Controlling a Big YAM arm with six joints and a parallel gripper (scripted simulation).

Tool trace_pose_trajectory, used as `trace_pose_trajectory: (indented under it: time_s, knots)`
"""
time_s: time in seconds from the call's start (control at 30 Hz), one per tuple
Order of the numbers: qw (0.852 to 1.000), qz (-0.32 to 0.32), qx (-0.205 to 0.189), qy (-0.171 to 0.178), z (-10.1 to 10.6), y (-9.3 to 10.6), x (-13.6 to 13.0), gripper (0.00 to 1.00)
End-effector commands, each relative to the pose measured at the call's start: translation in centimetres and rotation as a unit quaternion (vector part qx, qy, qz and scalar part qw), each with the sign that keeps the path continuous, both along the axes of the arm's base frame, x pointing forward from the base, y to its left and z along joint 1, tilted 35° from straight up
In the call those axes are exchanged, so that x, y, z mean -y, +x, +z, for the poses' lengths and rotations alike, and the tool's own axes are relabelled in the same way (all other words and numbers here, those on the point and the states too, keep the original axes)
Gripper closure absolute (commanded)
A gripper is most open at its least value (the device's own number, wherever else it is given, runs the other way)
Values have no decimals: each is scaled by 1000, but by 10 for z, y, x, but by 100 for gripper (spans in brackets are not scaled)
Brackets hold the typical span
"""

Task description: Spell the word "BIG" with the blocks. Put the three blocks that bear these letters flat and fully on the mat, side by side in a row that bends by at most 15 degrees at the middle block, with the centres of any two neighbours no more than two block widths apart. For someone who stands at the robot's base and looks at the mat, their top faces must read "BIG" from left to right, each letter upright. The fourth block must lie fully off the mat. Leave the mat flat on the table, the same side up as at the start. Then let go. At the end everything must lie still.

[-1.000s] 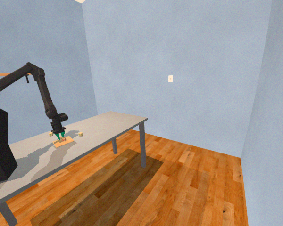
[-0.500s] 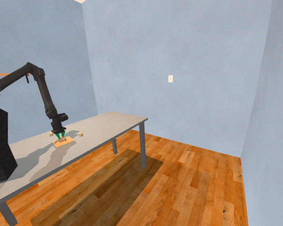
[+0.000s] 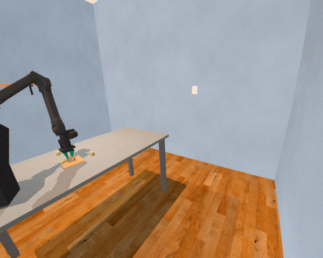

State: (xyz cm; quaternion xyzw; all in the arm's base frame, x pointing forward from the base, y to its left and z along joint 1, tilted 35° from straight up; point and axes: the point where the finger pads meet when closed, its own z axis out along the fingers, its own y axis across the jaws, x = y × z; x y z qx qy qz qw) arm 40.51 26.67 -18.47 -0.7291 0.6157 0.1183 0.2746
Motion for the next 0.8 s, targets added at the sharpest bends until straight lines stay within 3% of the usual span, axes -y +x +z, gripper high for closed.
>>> trace_pose_trajectory:
  time_s: [0.0,0.43,0.77]
  knots:
    - [1000,-1,4,3,3,2,-4,76]
    - [1000,0,5,3,3,2,-4,61]
    - [1000,0,5,3,3,2,-4,61]
